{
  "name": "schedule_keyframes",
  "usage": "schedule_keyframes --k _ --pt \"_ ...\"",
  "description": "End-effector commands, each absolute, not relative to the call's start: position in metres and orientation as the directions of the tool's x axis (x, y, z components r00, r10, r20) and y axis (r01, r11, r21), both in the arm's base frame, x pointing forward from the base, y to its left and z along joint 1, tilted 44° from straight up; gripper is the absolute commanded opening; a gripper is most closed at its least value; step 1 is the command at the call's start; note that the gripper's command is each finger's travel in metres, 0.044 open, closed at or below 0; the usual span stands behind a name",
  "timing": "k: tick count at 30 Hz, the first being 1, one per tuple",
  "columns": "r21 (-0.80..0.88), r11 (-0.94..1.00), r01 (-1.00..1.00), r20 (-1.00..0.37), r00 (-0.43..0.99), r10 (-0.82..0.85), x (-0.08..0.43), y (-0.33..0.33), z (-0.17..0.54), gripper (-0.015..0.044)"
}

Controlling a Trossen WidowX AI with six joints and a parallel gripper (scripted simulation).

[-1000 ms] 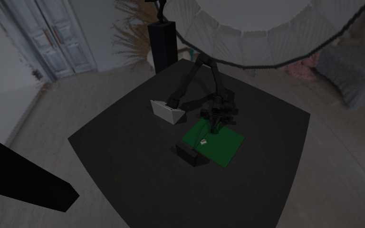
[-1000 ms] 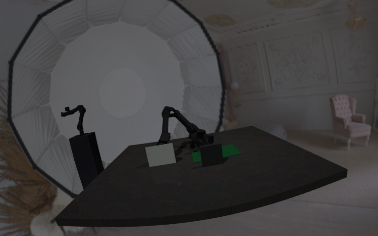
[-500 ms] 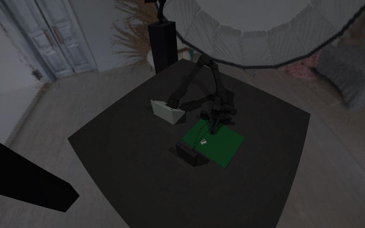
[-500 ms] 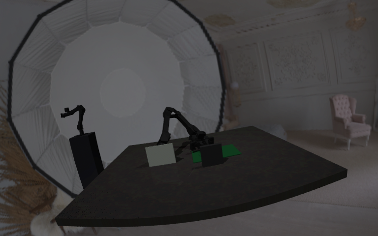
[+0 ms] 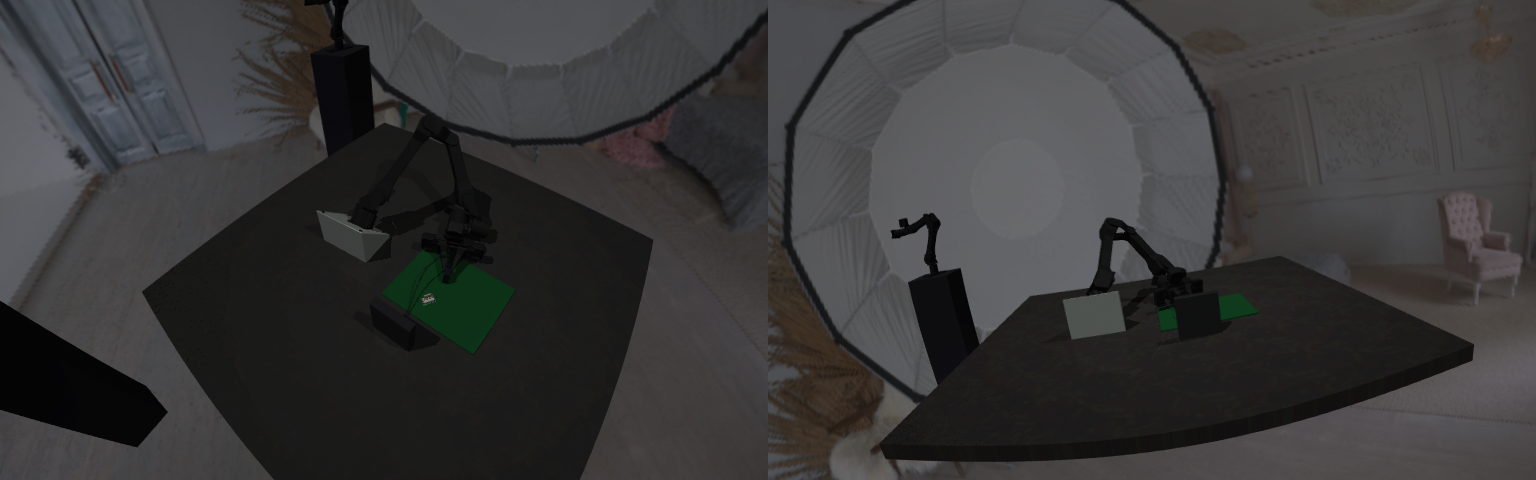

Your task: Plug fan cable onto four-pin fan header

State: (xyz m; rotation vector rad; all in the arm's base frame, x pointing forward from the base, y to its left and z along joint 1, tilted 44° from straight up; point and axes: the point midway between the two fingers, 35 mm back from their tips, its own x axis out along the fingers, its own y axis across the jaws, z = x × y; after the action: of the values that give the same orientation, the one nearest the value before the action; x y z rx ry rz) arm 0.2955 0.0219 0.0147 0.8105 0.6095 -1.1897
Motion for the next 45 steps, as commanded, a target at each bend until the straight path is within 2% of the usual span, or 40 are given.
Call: schedule_keyframes --k 1,32,37,45 --pt "0.223 0.159 0.962 -0.782 0.274 -0.561 0.2954 0.0217 0.0148 0.0" --pt "0.223 0.159 0.962 -0.782 0.274 -0.561 0.2954 0.0217 0.0148 0.0" --pt "0.224 0.158 0.962 -0.781 0.274 -0.56 0.2955 0.0219 0.0148 0.0131" --pt "0.224 0.158 0.962 -0.781 0.274 -0.56 0.2955 0.0219 0.0148 0.014"
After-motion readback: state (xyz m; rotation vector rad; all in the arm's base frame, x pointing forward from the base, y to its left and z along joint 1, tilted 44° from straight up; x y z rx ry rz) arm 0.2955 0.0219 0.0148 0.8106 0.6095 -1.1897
